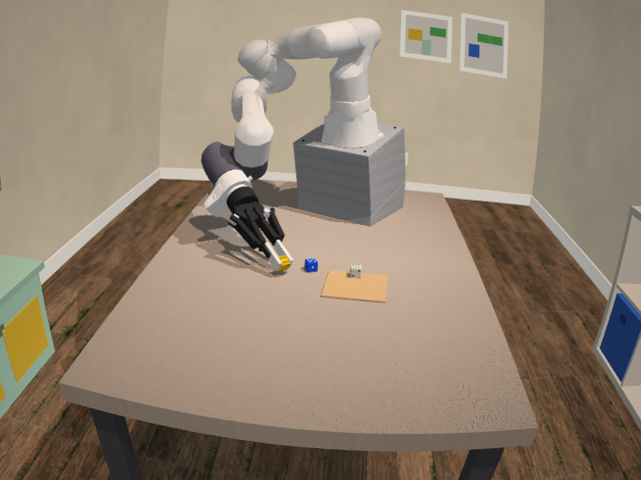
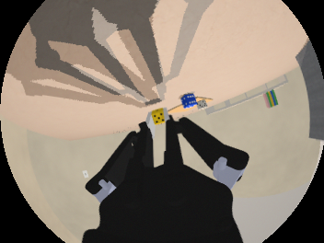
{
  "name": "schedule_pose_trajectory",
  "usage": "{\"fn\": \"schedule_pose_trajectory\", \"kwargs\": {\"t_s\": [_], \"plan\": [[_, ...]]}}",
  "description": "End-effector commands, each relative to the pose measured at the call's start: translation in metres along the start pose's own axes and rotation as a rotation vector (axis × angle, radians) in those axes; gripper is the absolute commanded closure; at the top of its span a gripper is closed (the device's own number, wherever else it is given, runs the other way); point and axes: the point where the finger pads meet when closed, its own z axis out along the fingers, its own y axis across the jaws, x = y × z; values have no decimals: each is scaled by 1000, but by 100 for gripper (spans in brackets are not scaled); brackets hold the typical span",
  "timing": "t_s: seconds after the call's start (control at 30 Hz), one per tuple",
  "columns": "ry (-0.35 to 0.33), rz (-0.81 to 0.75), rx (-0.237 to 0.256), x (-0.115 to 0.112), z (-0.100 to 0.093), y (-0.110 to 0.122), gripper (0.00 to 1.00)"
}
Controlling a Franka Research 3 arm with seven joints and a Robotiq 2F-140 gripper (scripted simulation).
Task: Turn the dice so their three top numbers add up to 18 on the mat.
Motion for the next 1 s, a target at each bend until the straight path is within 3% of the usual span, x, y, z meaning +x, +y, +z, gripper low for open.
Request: {"fn": "schedule_pose_trajectory", "kwargs": {"t_s": [0.0,0.97], "plan": [[-1,-4,-6,0,2,2,87],[-1,-4,-6,11,7,2,87]]}}
